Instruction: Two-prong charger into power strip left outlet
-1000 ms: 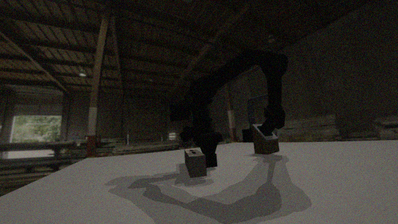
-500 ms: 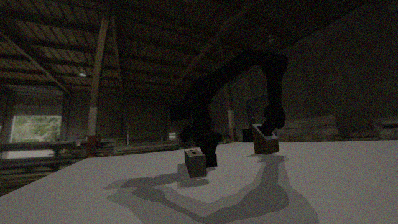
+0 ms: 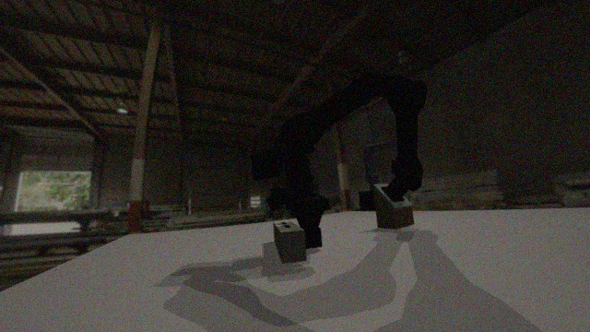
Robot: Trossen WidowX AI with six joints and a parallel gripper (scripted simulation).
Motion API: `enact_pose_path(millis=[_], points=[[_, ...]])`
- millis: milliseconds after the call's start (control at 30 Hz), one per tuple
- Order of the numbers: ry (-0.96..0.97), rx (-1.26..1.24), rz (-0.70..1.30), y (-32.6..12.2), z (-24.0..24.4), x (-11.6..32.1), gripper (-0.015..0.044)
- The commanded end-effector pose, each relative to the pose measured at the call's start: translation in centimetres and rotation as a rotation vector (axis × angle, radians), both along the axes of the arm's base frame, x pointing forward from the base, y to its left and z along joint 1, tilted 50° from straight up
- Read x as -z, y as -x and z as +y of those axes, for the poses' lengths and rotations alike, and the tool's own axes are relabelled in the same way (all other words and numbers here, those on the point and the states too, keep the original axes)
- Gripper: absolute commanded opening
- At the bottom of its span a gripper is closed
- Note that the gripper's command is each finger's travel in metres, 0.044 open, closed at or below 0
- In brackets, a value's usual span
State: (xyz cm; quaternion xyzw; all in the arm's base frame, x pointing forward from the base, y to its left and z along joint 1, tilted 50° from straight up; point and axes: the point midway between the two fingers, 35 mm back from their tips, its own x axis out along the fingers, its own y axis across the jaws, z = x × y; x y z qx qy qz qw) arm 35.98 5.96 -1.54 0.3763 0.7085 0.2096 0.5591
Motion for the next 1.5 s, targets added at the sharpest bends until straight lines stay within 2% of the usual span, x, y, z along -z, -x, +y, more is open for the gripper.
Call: enact_pose_path(millis=[0, 1467], points=[[0.002, 0.003, -0.026, -0.47, -0.17, -0.17, 0.0], [0.002, 0.003, -0.026, -0.68, 0.15, 0.15, 0.0]])
